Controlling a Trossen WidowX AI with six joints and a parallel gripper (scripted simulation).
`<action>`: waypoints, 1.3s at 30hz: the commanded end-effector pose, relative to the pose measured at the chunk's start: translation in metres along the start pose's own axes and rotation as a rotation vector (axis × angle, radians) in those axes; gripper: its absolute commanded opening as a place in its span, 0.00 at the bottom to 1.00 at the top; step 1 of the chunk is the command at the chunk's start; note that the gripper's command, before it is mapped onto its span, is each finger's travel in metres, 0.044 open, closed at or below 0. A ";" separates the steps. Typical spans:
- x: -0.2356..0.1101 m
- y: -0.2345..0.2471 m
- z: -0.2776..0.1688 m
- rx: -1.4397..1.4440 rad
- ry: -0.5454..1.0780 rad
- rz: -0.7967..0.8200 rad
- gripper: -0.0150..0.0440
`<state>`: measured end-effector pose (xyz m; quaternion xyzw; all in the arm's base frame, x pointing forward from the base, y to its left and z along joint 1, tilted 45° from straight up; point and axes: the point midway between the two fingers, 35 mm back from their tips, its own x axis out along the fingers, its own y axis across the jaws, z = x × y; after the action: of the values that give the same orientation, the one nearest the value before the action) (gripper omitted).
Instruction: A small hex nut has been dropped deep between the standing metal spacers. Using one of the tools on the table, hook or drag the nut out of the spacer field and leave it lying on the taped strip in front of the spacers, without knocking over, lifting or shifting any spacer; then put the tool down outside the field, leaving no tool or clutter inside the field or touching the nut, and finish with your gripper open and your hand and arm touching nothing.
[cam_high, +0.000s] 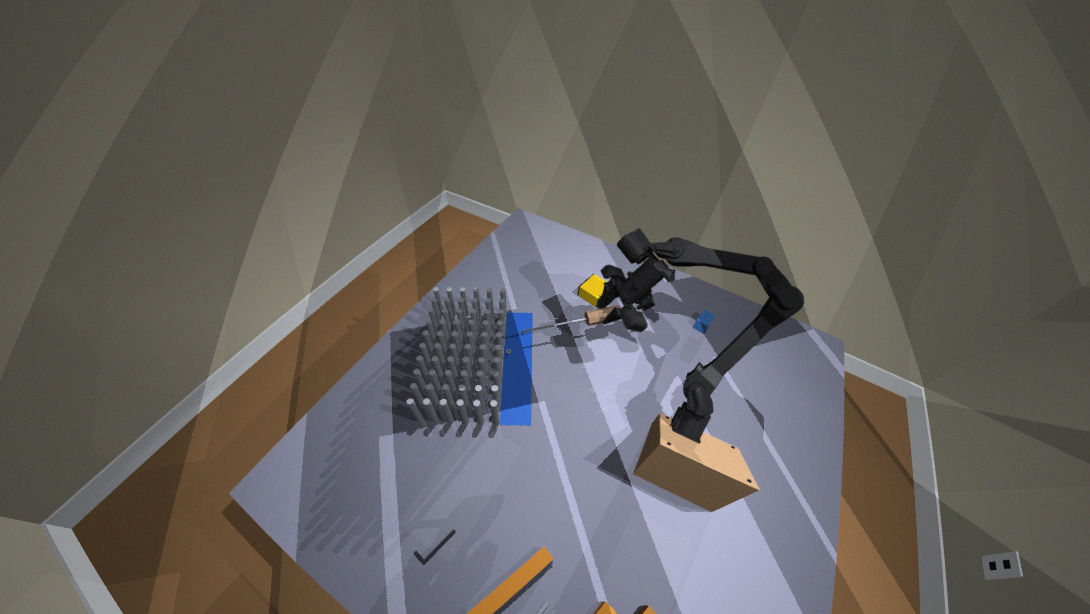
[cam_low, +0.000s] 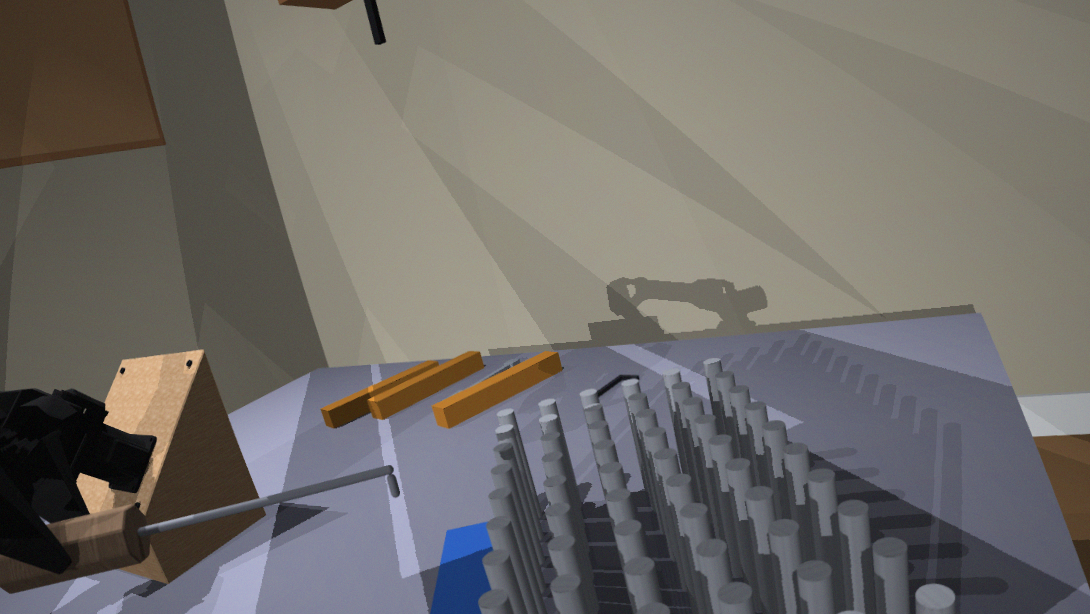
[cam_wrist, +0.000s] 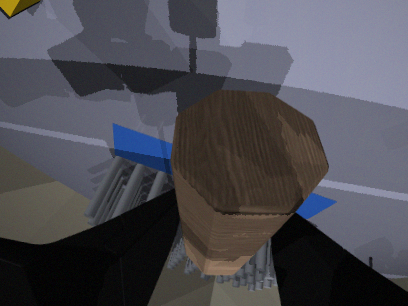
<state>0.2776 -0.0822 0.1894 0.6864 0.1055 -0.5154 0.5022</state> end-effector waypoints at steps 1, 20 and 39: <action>-0.003 0.001 0.001 -0.090 -0.012 0.012 0.25; -0.014 0.008 0.012 -0.622 -0.122 0.044 0.25; -0.029 0.013 0.024 -1.202 -0.268 0.009 0.25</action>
<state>0.2609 -0.0965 0.2176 0.2503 0.2992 -0.4540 0.8011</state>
